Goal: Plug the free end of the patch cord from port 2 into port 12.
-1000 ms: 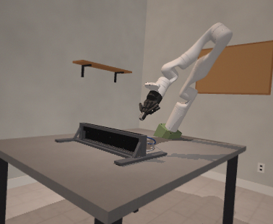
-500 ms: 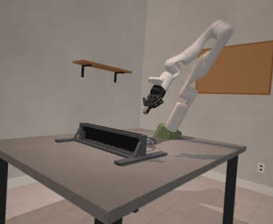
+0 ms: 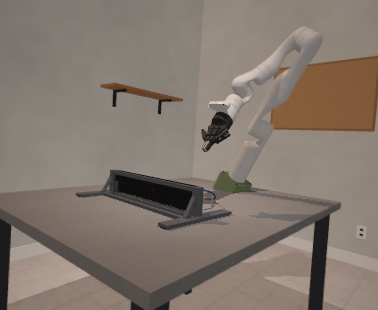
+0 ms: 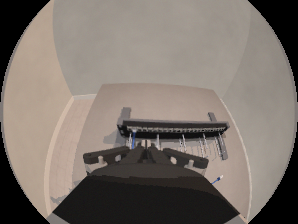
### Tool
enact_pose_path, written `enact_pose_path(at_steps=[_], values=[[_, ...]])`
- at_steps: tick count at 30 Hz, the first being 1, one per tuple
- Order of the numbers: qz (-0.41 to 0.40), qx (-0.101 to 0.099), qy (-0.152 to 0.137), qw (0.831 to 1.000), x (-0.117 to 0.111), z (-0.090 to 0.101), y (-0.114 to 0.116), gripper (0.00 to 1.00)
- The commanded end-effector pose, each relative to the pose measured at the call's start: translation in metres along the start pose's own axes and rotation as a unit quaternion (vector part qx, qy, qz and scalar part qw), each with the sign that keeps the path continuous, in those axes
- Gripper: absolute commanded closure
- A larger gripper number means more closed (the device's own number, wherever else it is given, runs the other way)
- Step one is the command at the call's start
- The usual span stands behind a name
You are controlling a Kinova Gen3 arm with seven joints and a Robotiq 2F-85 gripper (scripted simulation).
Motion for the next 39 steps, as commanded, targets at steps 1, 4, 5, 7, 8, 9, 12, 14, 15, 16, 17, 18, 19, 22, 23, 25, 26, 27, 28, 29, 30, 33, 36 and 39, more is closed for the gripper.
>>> enact_pose_path(at_steps=[1,4,5,7,8,9,12,14,15,16,17,18,19,22,23,25,26,27,28,29,30,33,36,39], values=[[-0.001,-0.006,0.004,1.000,-0.003,0.008,-0.004,1.00],[-0.001,-0.006,0.004,1.000,-0.003,0.012,-0.004,1.00],[-0.001,-0.006,0.004,1.000,-0.003,0.013,-0.004,1.00],[-0.001,-0.006,0.004,1.000,-0.003,0.016,-0.004,1.00],[-0.001,-0.006,0.004,1.000,-0.003,0.017,-0.004,1.00],[-0.001,-0.006,0.004,1.000,-0.003,0.018,-0.004,1.00],[-0.001,-0.006,0.004,1.000,-0.003,0.019,-0.004,1.00],[-0.001,-0.006,0.004,1.000,-0.003,0.020,-0.004,1.00],[-0.001,-0.006,0.004,1.000,-0.003,0.021,-0.004,1.00],[-0.001,-0.006,0.004,1.000,-0.003,0.022,-0.004,1.00],[-0.001,-0.006,0.004,1.000,-0.003,0.022,-0.004,1.00],[-0.001,-0.006,0.004,1.000,-0.003,0.023,-0.004,1.00],[-0.001,-0.006,0.004,1.000,-0.003,0.023,-0.004,1.00],[-0.001,-0.006,0.004,1.000,-0.003,0.024,-0.004,1.00],[-0.001,-0.006,0.004,1.000,-0.003,0.024,-0.004,1.00],[-0.001,-0.006,0.004,1.000,-0.003,0.025,-0.004,1.00],[-0.001,-0.006,0.004,1.000,-0.003,0.025,-0.004,1.00],[-0.001,-0.006,0.004,1.000,-0.003,0.025,-0.004,1.00],[-0.001,-0.006,0.004,1.000,-0.003,0.025,-0.004,1.00],[-0.001,-0.006,0.004,1.000,-0.003,0.025,-0.004,1.00],[-0.001,-0.006,0.004,1.000,-0.003,0.025,-0.004,1.00],[-0.001,-0.006,0.004,1.000,-0.003,0.025,-0.003,1.00],[-0.001,-0.006,0.004,1.000,-0.003,0.025,-0.002,1.00],[-0.001,-0.006,0.004,1.000,-0.004,0.025,0.002,1.00]])
Point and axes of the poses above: the point where the finger pads meet when closed, its own z axis back along the fingers, its own y axis across the jaws, x = y × z, the point moved 5 cm from there along z, back along the fingers, and after that the axes turned 14 degrees about -z, right-handed, at the moved point
